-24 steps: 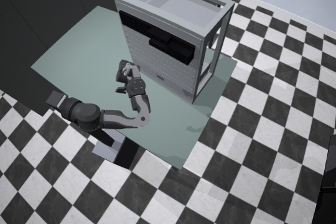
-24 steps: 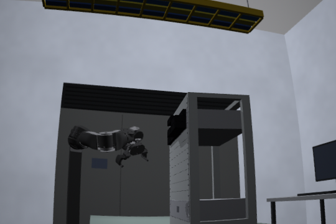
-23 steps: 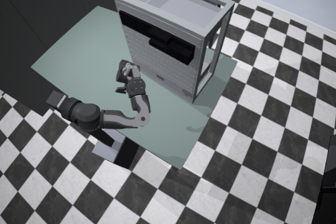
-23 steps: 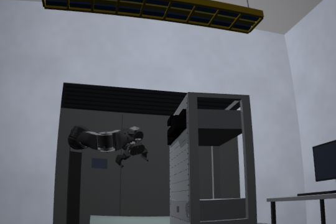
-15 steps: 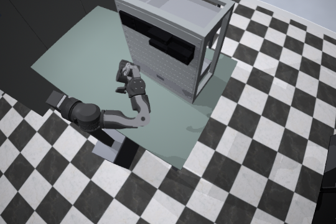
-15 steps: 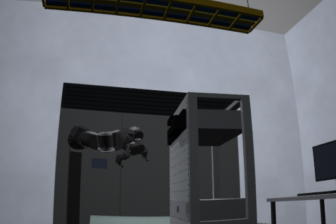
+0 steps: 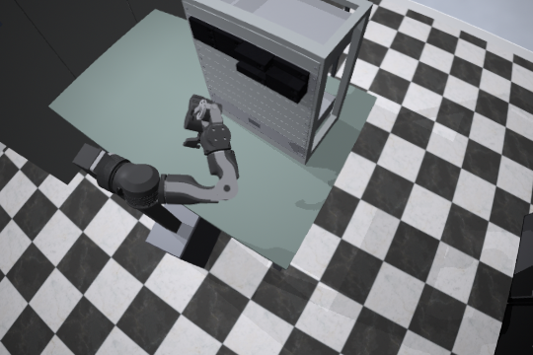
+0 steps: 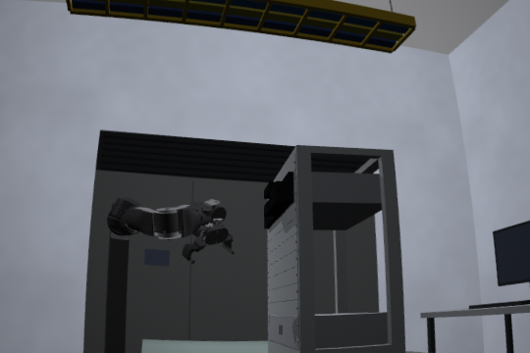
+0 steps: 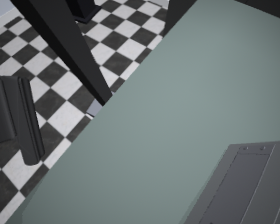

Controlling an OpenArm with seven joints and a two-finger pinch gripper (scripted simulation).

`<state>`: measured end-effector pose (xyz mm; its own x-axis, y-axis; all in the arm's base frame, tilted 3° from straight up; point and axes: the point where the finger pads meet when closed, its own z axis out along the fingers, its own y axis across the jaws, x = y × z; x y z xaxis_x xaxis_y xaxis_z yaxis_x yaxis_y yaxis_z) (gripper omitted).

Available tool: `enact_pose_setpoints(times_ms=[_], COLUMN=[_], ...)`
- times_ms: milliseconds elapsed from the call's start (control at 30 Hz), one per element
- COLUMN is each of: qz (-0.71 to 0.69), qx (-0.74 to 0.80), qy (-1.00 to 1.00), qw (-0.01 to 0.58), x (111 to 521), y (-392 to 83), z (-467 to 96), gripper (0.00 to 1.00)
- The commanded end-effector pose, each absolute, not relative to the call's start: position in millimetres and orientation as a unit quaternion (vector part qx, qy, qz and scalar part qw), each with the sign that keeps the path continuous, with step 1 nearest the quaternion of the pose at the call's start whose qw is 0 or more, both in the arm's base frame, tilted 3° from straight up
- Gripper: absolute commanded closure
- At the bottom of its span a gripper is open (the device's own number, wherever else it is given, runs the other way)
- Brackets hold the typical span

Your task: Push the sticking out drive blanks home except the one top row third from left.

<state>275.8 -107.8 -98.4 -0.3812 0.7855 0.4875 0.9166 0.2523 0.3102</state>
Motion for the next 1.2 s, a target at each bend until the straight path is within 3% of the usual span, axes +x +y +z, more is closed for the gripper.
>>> enact_pose_setpoints(times_ms=[0, 600, 1167], qz=[-0.281, -0.273, -0.200], qx=[-0.543, -0.538, -0.465], qy=[-0.783, -0.790, -0.860], qw=[0.116, 0.111, 0.061], x=[276.1, 275.1, 261.2], y=[-107.8, -107.9, -112.8], z=[-97.3, -103.6, -156.5], gripper=[0.00, 0.00, 0.00])
